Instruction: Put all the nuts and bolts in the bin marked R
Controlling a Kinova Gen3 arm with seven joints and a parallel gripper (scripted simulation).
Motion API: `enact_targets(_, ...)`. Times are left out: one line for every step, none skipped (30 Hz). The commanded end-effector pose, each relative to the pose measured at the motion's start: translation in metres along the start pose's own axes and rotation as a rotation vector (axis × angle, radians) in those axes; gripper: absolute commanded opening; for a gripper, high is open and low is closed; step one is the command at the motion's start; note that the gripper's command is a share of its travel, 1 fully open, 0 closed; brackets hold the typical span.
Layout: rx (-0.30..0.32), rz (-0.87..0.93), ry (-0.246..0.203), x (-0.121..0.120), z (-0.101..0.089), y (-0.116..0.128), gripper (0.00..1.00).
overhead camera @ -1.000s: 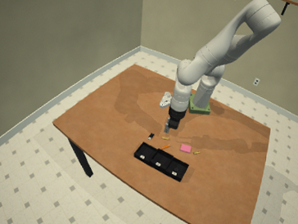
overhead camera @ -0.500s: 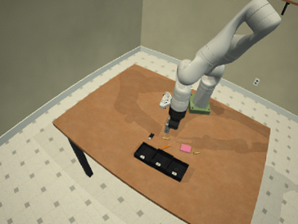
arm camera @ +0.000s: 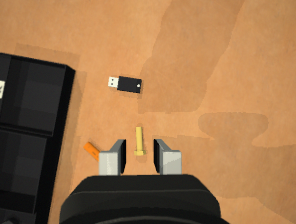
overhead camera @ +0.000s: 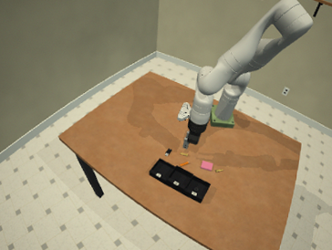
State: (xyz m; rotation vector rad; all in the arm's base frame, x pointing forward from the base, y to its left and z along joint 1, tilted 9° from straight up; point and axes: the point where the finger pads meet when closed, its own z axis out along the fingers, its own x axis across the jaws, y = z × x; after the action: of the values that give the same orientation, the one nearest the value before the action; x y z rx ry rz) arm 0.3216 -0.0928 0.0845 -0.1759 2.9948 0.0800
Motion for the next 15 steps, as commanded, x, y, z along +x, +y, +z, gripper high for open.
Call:
enact_targets(0.0, 0.0, -0.001, 0.0, 0.0, 0.0, 0.59)
enact_targets(0.0, 0.0, -0.001, 0.0, 0.0, 0.0, 0.59)
enact_targets(0.0, 0.0, -0.001, 0.0, 0.0, 0.0, 0.59)
enact_targets(0.0, 0.0, -0.001, 0.0, 0.004, 0.0, 0.59)
enact_targets(0.0, 0.0, -0.001, 0.0, 0.008, 0.0, 0.59)
enact_targets(0.0, 0.0, -0.001, 0.0, 0.012, 0.0, 0.59)
enact_targets(0.0, 0.0, -0.001, 0.0, 0.016, 0.0, 0.59)
enact_targets(0.0, 0.0, -0.001, 0.001, 0.02, -0.001, 0.59)
enact_targets(0.0, 0.0, -0.001, 0.002, 0.024, -0.001, 0.59)
enact_targets(0.0, 0.0, -0.001, 0.002, 0.028, -0.002, 0.59)
enact_targets(0.0, 0.0, -0.001, 0.003, 0.032, -0.002, 0.59)
enact_targets(0.0, 0.0, -0.001, 0.004, 0.036, -0.003, 0.59)
enact_targets(0.0, 0.0, -0.001, 0.004, 0.04, -0.003, 0.59)
enact_targets(0.0, 0.0, -0.001, 0.005, 0.044, -0.004, 0.59)
enact_targets(0.0, 0.0, -0.001, 0.006, 0.048, -0.004, 0.59)
